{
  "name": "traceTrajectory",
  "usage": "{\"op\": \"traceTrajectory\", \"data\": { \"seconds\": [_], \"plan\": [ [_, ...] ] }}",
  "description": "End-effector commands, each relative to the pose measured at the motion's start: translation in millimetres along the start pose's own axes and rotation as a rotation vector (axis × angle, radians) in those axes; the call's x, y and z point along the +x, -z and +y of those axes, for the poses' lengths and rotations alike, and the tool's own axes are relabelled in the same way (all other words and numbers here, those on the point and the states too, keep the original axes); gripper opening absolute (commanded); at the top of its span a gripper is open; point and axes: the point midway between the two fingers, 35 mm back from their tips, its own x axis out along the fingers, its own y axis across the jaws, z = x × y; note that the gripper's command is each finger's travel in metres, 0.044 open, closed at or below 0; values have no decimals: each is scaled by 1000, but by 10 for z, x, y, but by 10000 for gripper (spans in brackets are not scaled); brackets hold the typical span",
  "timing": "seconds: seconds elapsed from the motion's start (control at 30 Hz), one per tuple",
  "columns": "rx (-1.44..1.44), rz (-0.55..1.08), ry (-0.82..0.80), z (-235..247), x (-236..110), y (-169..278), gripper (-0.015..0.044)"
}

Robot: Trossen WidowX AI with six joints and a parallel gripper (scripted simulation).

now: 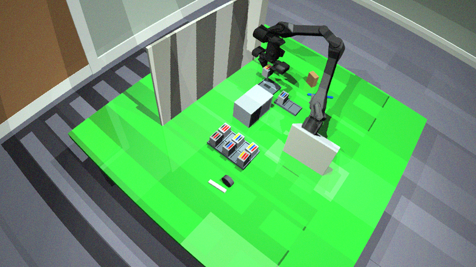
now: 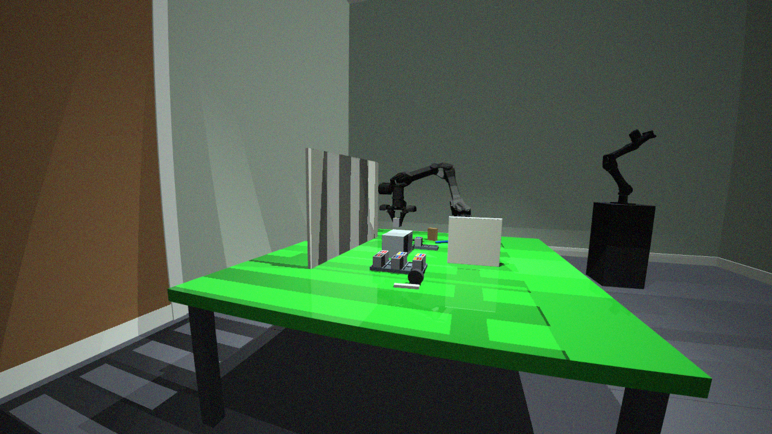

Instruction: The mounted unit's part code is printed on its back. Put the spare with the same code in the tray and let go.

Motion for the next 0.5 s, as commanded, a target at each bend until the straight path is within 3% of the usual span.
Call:
{"op": "traceTrajectory", "data": {
  "seconds": [0.0,0.47],
  "plan": [
    [-7,5,3,-4,52,11,0],
    [-7,5,3,-2,194,9,0]
  ]
}}
